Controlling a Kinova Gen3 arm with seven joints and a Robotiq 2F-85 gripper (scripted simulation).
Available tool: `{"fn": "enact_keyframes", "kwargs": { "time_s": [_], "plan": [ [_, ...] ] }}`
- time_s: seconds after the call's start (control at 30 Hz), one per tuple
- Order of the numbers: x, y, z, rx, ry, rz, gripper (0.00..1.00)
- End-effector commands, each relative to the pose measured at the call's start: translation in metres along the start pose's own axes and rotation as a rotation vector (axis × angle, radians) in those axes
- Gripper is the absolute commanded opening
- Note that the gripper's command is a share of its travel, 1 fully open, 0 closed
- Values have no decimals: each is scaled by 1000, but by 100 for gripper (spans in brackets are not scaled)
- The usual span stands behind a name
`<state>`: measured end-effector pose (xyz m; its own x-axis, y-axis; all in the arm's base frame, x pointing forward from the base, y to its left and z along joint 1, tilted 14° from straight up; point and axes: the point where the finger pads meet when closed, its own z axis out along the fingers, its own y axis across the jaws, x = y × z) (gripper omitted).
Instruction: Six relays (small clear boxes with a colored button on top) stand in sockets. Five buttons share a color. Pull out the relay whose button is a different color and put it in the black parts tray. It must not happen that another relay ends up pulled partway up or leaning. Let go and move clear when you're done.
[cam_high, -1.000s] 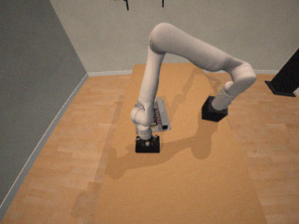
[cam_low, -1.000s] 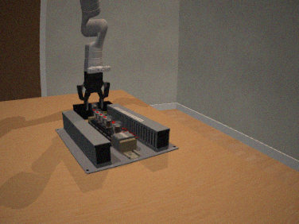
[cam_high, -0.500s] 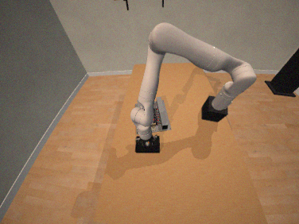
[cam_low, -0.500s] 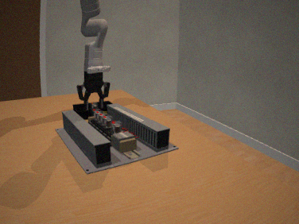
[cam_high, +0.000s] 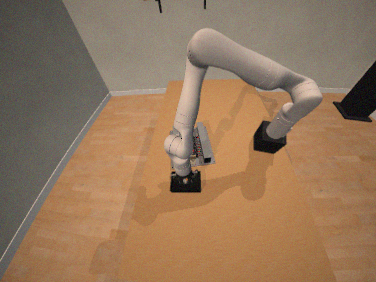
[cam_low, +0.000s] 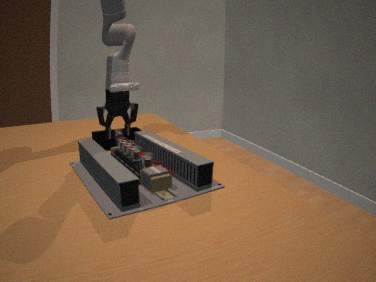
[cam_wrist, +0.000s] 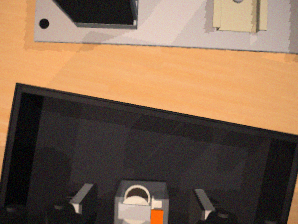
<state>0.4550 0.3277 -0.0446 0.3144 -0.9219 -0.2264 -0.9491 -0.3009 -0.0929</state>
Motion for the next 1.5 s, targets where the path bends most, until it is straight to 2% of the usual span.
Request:
{"fn": "enact_keyframes", "kwargs": {
  "time_s": [0.0,1.47],
  "plan": [
    [0,-1,-1,2,0,0,61],
    [0,-1,-15,2,0,0,61]
  ]
}}
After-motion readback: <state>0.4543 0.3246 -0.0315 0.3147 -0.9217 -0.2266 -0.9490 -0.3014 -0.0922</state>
